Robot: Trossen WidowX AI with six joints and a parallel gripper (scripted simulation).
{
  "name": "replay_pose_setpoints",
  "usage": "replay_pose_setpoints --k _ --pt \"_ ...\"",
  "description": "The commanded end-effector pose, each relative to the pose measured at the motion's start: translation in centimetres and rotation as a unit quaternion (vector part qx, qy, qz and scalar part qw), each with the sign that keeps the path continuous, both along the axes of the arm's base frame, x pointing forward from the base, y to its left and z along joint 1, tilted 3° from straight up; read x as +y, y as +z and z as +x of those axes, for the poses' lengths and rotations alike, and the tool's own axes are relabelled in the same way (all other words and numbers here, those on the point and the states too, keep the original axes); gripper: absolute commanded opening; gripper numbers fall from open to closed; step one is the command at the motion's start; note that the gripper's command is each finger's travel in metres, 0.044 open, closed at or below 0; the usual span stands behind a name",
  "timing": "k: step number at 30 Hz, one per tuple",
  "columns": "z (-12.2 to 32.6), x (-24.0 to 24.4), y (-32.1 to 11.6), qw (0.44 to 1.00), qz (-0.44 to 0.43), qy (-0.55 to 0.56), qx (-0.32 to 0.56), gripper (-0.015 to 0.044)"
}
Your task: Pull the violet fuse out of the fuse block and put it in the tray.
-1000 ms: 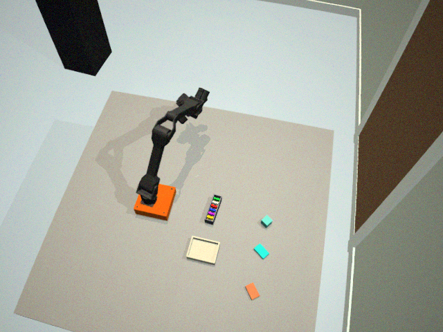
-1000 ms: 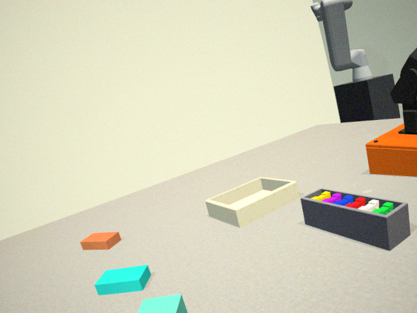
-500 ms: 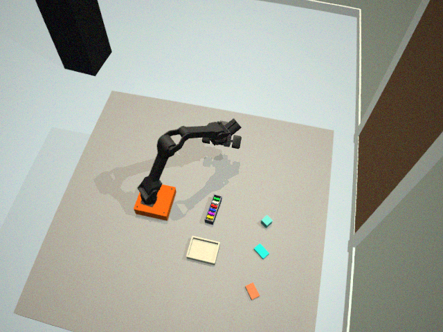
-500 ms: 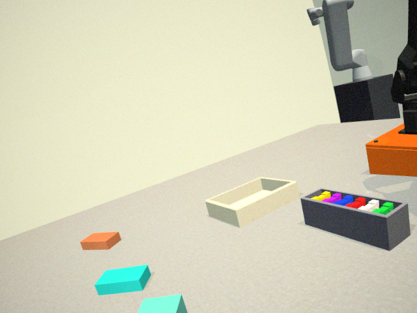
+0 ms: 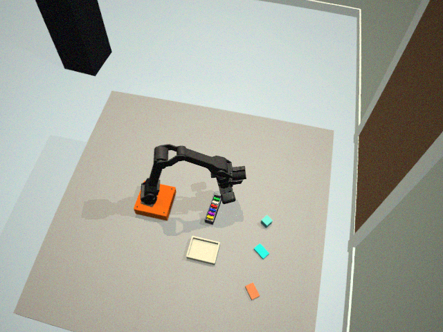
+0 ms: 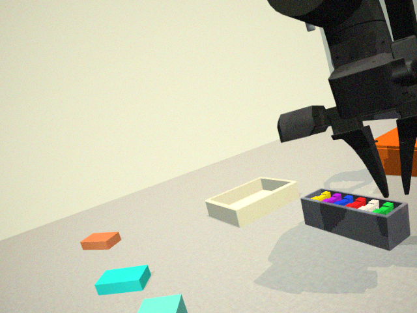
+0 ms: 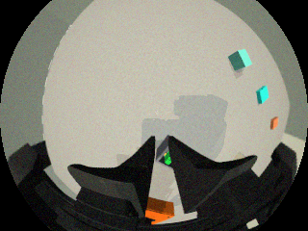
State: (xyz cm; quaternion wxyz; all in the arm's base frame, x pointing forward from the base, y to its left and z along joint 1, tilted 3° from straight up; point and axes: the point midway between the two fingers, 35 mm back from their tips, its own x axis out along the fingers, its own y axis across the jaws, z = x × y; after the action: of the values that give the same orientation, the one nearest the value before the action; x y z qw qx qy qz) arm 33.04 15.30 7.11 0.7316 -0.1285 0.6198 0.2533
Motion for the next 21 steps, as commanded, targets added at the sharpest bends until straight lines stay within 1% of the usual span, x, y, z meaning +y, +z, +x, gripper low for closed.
replay_pose_setpoints --k 1,4,7,21 --pt "-1.1 -7.2 -0.5 0.984 -0.036 -0.166 0.047 0.0074" --pt "-2.2 -10.9 -0.6 0.962 -0.053 -0.257 0.070 0.0074" --pt "-2.7 -11.8 -0.7 0.960 -0.055 -0.264 0.072 0.0074" --pt "-2.7 -11.7 -1.4 0.960 -0.055 -0.264 0.072 0.0074"
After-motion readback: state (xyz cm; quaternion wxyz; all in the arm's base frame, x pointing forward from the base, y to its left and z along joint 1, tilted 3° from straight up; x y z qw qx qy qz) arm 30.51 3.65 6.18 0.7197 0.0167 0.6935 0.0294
